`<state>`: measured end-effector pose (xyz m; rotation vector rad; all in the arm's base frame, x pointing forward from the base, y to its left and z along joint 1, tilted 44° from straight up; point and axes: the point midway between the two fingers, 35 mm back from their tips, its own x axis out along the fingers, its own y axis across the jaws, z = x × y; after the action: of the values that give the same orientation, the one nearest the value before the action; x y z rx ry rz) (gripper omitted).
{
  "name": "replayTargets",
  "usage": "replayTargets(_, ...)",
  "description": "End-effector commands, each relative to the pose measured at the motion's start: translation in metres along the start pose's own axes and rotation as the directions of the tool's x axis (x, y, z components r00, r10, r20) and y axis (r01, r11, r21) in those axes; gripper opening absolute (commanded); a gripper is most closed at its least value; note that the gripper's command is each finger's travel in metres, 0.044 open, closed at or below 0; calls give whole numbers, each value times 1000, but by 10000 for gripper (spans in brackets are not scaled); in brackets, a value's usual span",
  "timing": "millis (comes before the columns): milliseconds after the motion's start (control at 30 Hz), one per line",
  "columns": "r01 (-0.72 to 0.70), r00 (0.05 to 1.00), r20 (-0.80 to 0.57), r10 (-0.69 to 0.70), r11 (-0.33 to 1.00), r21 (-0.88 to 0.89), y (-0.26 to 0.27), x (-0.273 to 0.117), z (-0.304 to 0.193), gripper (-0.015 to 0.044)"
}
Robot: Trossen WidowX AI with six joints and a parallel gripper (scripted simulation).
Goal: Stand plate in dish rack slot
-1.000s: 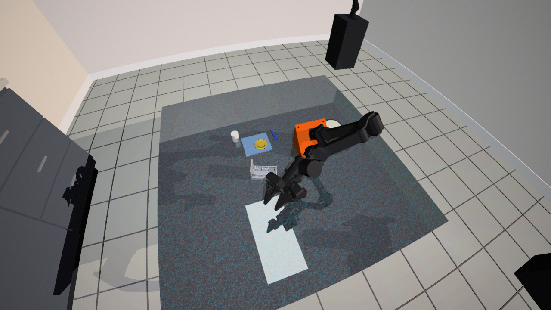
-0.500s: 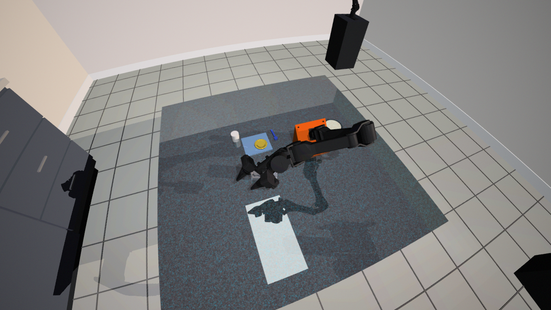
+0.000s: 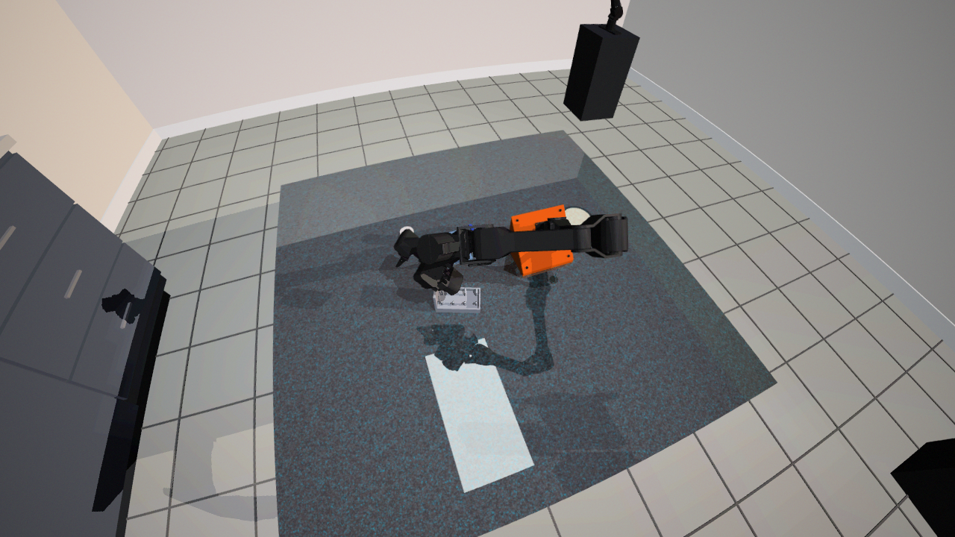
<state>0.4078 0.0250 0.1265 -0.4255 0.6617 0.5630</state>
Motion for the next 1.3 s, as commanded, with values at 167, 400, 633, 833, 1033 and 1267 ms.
replayTargets(167,-97,972,-190,135,976,194,-19,0,-63,400)
replayTargets(400,-153,922,-280,266,917,369,-26,-10,-106,400)
replayTargets(633,-192,860,-309,406,818,542,-28,-26,-142,400)
replayTargets(833,-215,802,-286,525,700,681,-27,-44,-167,400)
replayTargets(1033,-230,744,-221,631,552,802,-26,-64,-185,400)
replayTargets(1267,-237,712,-165,683,455,858,-25,-76,-194,400)
